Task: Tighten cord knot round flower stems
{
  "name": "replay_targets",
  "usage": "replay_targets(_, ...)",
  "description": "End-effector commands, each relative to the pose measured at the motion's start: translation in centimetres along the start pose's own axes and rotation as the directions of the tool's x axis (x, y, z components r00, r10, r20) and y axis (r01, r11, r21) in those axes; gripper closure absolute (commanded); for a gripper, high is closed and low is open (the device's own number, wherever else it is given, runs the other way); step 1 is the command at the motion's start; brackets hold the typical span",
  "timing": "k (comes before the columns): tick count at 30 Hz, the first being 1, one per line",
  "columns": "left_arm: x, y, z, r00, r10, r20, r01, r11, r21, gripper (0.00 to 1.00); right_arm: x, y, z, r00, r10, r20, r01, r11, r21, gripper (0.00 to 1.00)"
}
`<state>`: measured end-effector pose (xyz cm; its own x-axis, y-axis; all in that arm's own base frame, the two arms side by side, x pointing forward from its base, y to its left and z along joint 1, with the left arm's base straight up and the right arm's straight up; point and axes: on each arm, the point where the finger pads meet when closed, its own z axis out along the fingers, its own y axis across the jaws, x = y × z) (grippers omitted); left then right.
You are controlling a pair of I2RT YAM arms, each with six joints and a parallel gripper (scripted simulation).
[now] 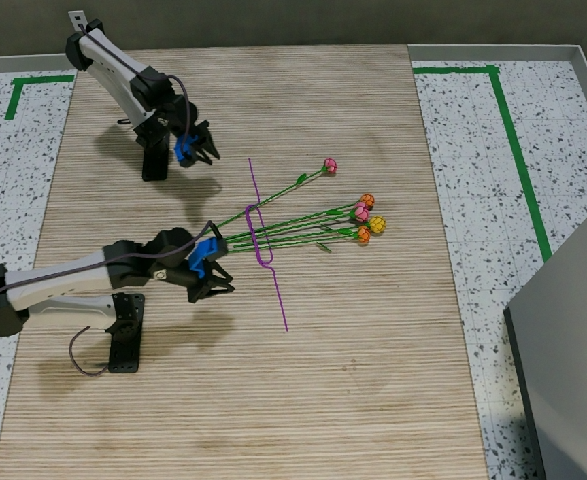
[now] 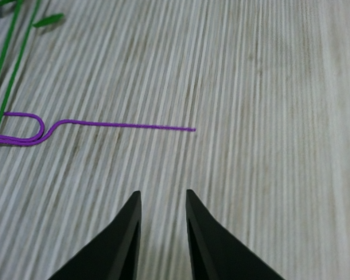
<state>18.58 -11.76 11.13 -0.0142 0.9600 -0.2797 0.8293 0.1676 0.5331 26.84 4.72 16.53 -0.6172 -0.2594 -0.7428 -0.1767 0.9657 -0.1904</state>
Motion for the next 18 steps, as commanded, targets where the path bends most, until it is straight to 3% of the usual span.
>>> replay_targets(1, -0.1, 3.3, 1.1, 0.999, 0.032, -0.043, -0.033, 0.999, -0.031, 0.73, -0.6, -0.3, 1.3, 0.968, 0.245, -0.061, -0.237, 0.965, 0.114, 0.73)
replay_targets(10, 2.6, 3.9, 4.9, 0.98, 0.039, -0.195, -0.008, 0.988, 0.155, 0.73, 0.7, 0.6, 5.3, 0.804, 0.557, -0.207, -0.505, 0.824, 0.258, 0.73)
replay_targets(12, 2.6, 3.9, 4.9, 0.98, 0.039, -0.195, -0.008, 0.988, 0.155, 0.73, 0.7, 0.6, 5.3, 0.804, 0.557, -0.207, -0.505, 0.824, 0.258, 0.73)
replay_targets(18, 3.9, 3.7, 7.1, 0.962, 0.051, -0.269, 0.032, 0.956, 0.292, 0.73, 1.5, 1.1, 8.2, 0.581, 0.77, -0.264, -0.658, 0.635, 0.405, 0.73)
